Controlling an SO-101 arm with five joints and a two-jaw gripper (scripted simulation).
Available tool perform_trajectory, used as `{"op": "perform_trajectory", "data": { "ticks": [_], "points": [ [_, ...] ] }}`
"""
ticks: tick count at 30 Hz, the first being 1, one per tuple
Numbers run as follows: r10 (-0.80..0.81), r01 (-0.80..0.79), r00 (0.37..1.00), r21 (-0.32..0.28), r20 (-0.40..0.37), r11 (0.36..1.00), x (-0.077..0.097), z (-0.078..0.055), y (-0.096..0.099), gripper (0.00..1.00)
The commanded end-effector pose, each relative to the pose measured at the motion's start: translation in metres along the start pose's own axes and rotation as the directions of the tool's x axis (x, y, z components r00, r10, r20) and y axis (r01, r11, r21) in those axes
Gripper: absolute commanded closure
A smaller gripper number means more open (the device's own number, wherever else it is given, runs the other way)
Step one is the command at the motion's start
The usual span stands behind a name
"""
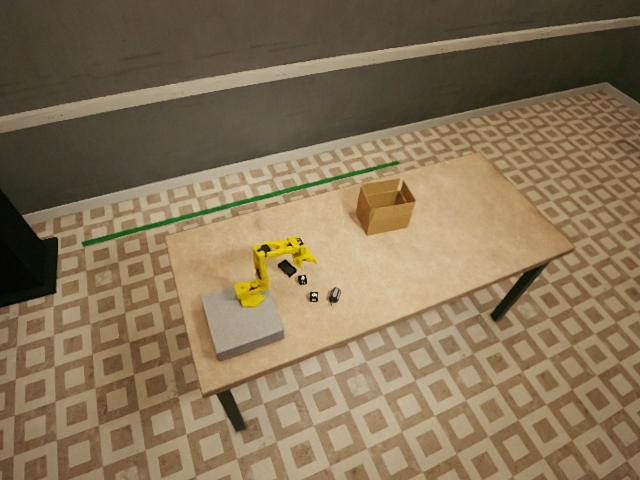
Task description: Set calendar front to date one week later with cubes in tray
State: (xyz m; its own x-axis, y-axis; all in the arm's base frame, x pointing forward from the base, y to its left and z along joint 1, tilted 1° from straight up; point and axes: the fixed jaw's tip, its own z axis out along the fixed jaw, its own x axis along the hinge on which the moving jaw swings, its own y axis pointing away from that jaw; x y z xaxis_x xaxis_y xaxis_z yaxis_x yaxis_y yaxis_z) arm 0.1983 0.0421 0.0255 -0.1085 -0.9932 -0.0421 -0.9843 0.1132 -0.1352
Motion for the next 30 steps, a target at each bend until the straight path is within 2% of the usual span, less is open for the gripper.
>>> {"op": "perform_trajectory", "data": {
  "ticks": [1, 2, 8, 12, 16, 30],
  "points": [
    [-0.005, 0.002, 1.000, 0.087, 0.028, 0.996, -0.002, -0.016, -0.010, 0.65],
    [-0.005, 0.002, 1.000, 0.087, 0.028, 0.996, -0.002, -0.016, -0.010, 0.65],
    [-0.013, -0.006, 0.997, 0.245, 0.077, 0.969, -0.007, -0.046, -0.024, 0.65],
    [-0.018, -0.012, 0.995, 0.304, 0.096, 0.953, -0.008, -0.058, -0.028, 0.65],
    [-0.020, -0.013, 0.995, 0.319, 0.101, 0.948, -0.008, -0.061, -0.029, 0.65],
    [0.024, -0.058, 0.993, 0.316, 0.111, 0.947, -0.007, -0.061, -0.030, 0.65]
  ]
}}
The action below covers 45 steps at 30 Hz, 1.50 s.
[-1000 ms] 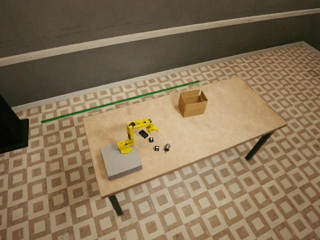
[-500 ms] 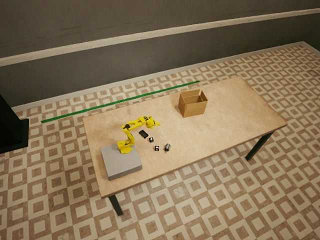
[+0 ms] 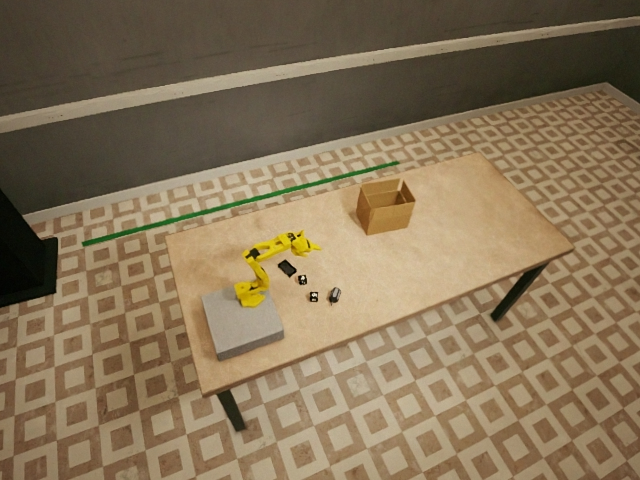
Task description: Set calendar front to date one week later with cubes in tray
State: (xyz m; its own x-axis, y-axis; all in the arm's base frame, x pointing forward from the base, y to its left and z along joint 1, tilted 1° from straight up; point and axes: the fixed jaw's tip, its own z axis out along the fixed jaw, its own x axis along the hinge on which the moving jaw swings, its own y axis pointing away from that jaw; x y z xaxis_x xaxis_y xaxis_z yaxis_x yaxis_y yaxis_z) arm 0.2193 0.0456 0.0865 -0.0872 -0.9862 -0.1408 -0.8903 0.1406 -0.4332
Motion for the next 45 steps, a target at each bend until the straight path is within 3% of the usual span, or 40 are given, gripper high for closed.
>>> {"op": "perform_trajectory", "data": {
  "ticks": [1, 12, 21, 23, 28, 35, 38, 40, 45],
  "points": [
    [0.045, -0.045, 0.999, 0.012, -0.001, 0.999, 0.002, -0.003, -0.003, 0.65],
    [0.234, -0.234, 0.972, 0.020, -0.014, 0.972, 0.008, -0.001, -0.009, 0.65],
    [0.532, -0.531, 0.846, 0.045, -0.027, 0.846, 0.019, 0.001, -0.019, 0.65],
    [0.532, -0.531, 0.846, 0.045, -0.027, 0.846, 0.019, 0.001, -0.019, 0.65],
    [0.702, -0.699, 0.712, 0.067, -0.028, 0.712, 0.027, 0.003, -0.026, 0.65],
    [0.887, -0.882, 0.461, 0.099, -0.016, 0.460, 0.041, 0.006, -0.036, 0.65],
    [0.939, -0.933, 0.344, 0.112, -0.006, 0.342, 0.046, 0.007, -0.039, 0.65],
    [0.939, -0.933, 0.344, 0.112, -0.006, 0.342, 0.046, 0.007, -0.039, 0.65],
    [0.987, -0.980, 0.157, 0.129, 0.015, 0.154, 0.056, 0.008, -0.045, 0.65]
  ]
}}
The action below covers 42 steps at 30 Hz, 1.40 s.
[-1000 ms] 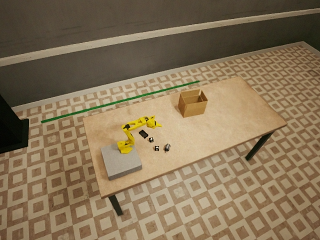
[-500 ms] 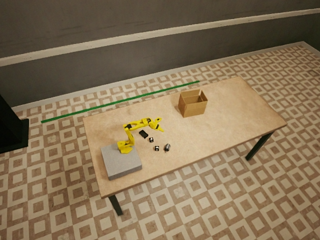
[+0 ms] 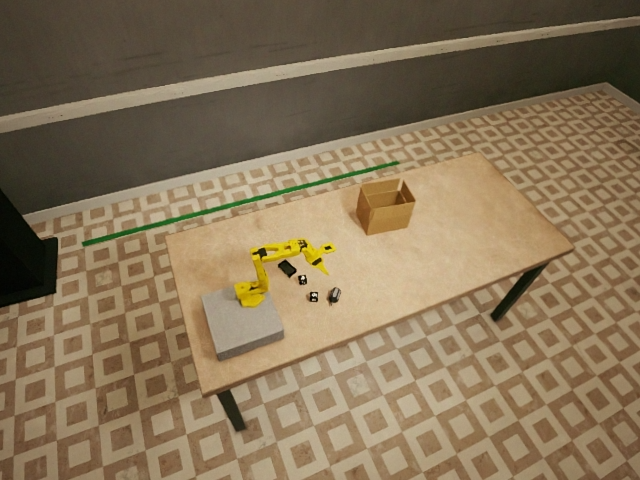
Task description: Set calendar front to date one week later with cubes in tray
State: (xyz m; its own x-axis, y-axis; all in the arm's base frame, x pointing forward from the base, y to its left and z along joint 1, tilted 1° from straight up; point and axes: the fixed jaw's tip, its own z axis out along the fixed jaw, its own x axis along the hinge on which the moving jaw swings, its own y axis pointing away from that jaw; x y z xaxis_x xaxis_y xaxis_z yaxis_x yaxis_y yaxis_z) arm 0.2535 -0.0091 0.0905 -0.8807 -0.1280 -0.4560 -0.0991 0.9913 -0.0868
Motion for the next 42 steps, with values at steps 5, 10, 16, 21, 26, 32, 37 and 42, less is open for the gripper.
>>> {"op": "perform_trajectory", "data": {
  "ticks": [5, 10, 16, 21, 26, 32, 37, 42],
  "points": [
    [0.269, -0.269, 0.963, 0.024, 0.002, 0.963, -0.005, 0.004, -0.015, 0.65],
    [0.378, -0.378, 0.926, 0.034, 0.007, 0.925, -0.006, 0.005, -0.022, 0.65],
    [0.432, -0.432, 0.902, 0.039, 0.010, 0.901, -0.007, 0.006, -0.025, 0.65],
    [0.465, -0.465, 0.885, 0.042, 0.012, 0.884, -0.007, 0.006, -0.028, 0.65],
    [0.472, -0.472, 0.881, 0.043, 0.012, 0.880, -0.007, 0.006, -0.028, 0.65],
    [0.472, -0.472, 0.881, 0.044, 0.008, 0.880, -0.006, 0.007, -0.028, 0.65],
    [0.474, -0.472, 0.879, 0.056, -0.047, 0.880, 0.001, 0.018, -0.026, 0.65],
    [0.475, -0.468, 0.863, 0.084, -0.170, 0.880, 0.021, 0.041, -0.022, 0.65]
  ]
}}
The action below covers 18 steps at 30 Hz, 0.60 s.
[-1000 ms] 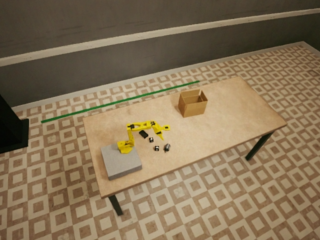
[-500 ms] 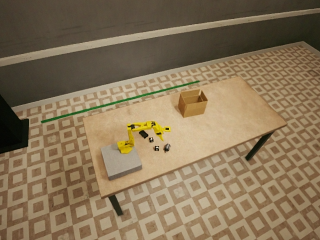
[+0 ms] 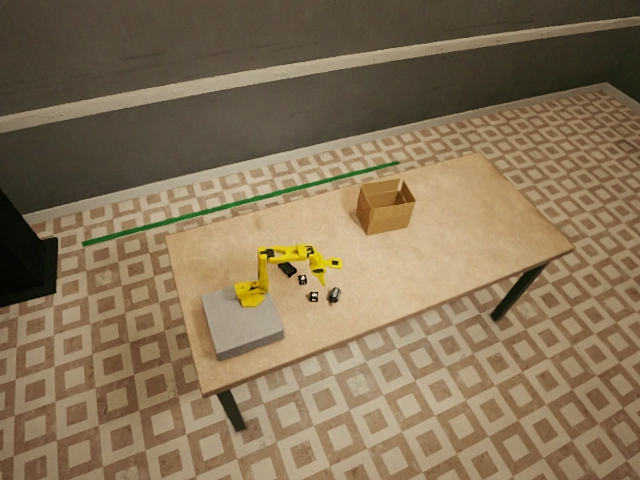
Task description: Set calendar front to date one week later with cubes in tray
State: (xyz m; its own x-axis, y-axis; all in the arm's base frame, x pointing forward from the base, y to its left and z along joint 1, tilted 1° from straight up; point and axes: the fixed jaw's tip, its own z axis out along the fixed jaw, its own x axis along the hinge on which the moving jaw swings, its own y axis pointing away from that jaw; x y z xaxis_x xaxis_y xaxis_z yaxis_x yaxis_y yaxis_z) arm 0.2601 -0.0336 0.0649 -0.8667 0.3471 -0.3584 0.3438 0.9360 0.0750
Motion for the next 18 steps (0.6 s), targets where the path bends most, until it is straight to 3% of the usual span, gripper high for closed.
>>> {"op": "perform_trajectory", "data": {
  "ticks": [1, 4, 11, 18],
  "points": [
    [0.017, -0.015, 0.994, 0.025, -0.107, 1.000, 0.014, 0.021, -0.005, 0.65],
    [0.018, -0.014, 0.990, 0.032, -0.137, 0.999, 0.019, 0.027, -0.006, 0.65],
    [0.027, -0.005, 0.948, 0.072, -0.316, 0.997, 0.052, 0.057, -0.012, 0.65],
    [0.031, 0.000, 0.928, 0.084, -0.372, 0.996, 0.064, 0.065, -0.015, 0.65]
  ]
}}
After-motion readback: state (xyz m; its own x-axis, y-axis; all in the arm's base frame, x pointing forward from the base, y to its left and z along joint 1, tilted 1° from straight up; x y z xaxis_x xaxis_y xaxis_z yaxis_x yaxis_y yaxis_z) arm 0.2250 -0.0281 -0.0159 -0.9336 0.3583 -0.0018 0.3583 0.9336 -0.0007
